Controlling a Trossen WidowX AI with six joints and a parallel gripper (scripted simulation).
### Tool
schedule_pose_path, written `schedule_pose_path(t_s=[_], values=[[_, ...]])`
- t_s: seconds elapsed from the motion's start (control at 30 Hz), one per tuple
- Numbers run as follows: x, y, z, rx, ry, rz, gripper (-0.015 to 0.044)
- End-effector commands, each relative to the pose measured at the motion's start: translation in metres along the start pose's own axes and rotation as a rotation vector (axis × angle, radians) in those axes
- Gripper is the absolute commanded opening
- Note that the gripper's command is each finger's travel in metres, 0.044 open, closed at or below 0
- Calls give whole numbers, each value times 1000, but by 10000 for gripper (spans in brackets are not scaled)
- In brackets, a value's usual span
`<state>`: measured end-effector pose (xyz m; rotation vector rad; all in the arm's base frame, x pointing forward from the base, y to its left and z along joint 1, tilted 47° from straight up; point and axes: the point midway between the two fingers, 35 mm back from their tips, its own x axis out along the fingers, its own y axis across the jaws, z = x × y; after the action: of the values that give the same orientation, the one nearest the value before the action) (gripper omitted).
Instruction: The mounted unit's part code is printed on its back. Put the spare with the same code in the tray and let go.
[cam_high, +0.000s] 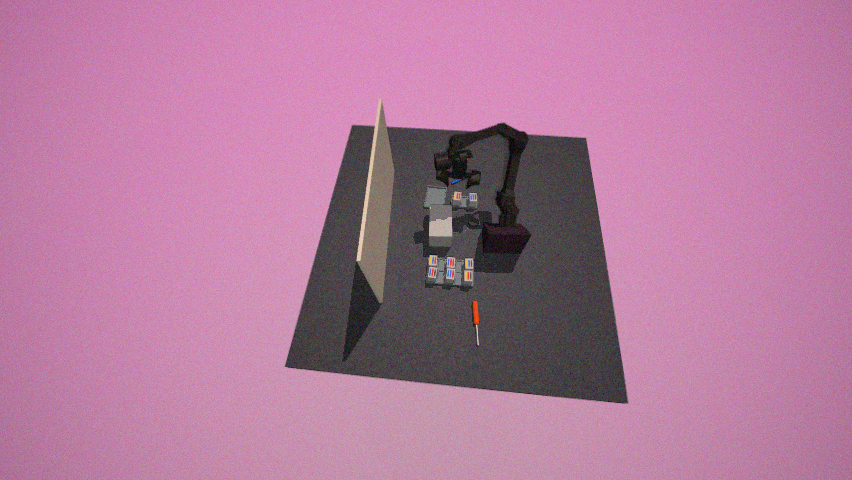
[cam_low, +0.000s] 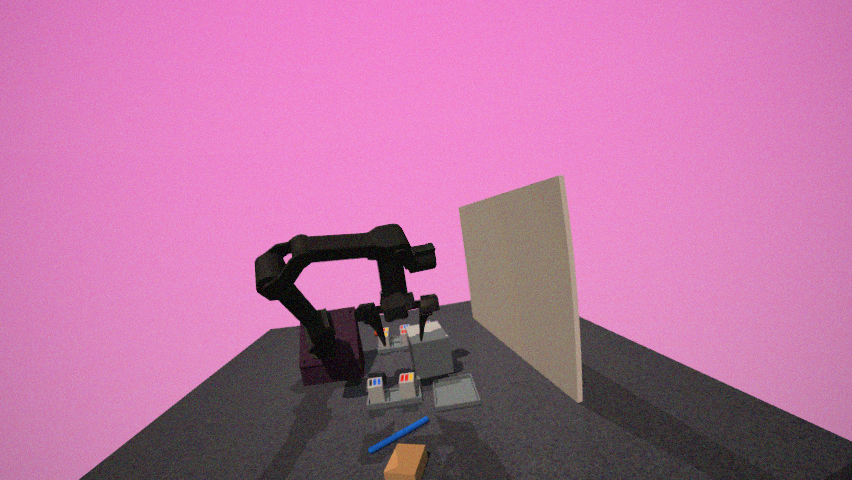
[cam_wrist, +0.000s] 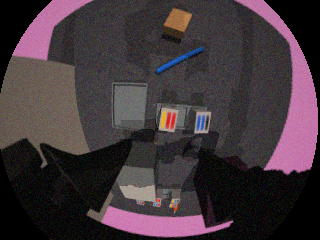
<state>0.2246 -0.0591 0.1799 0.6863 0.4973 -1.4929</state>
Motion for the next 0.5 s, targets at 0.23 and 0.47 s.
schedule_pose_path(t_s=[0.23,0.47], values=[[37,-8,11,6,-7,-3,300],[38,-8,11,6,-6,-3,300]])
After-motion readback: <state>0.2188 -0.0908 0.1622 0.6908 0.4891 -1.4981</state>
